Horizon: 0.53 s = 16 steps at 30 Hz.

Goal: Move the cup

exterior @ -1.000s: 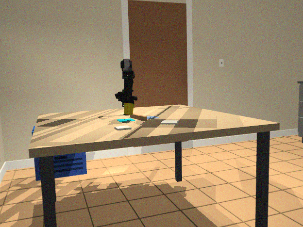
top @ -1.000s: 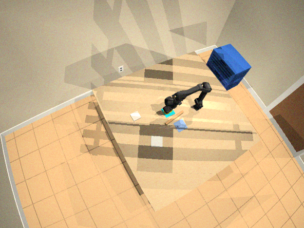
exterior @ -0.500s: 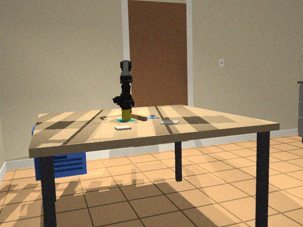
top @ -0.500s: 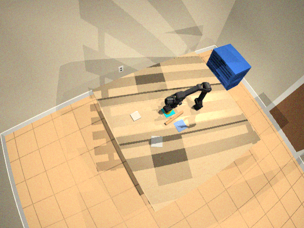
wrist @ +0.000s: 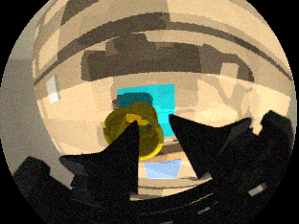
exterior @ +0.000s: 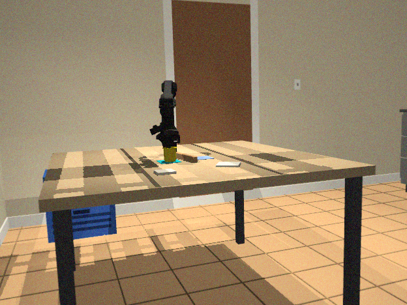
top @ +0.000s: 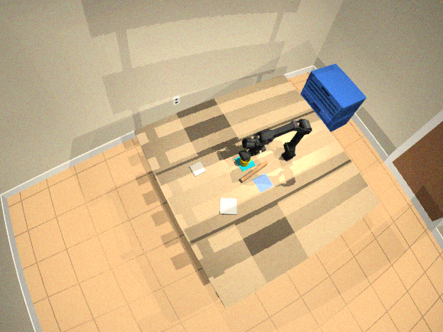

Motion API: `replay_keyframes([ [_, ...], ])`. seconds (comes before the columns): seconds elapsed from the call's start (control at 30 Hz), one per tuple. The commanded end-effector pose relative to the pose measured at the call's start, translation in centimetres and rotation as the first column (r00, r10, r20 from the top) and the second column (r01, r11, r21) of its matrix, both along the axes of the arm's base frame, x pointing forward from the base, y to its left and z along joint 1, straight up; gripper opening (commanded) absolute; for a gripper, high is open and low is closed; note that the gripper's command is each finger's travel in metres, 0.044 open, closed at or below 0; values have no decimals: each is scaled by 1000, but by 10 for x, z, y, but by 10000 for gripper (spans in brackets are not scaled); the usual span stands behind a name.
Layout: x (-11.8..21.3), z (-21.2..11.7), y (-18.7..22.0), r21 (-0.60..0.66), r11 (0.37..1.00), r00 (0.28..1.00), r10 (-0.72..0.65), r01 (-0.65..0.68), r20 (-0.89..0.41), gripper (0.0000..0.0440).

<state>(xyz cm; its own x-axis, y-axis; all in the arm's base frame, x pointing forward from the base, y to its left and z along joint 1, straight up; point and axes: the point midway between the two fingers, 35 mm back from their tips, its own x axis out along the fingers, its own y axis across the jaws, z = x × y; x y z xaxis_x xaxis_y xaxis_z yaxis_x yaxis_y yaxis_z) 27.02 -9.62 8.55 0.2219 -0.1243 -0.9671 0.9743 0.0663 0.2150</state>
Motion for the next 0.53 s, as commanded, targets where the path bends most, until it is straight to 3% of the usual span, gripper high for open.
replay_keyframes([
  [0.0, -3, 9, 1, 8, 1000, 1000, -2, 2, 29, 211],
  [0.37, -9, 42, -4, 9, 999, 994, -32, 31, 106, 259],
  [0.5, -11, 58, -8, -2, 999, 989, -41, 41, 139, 305],
])
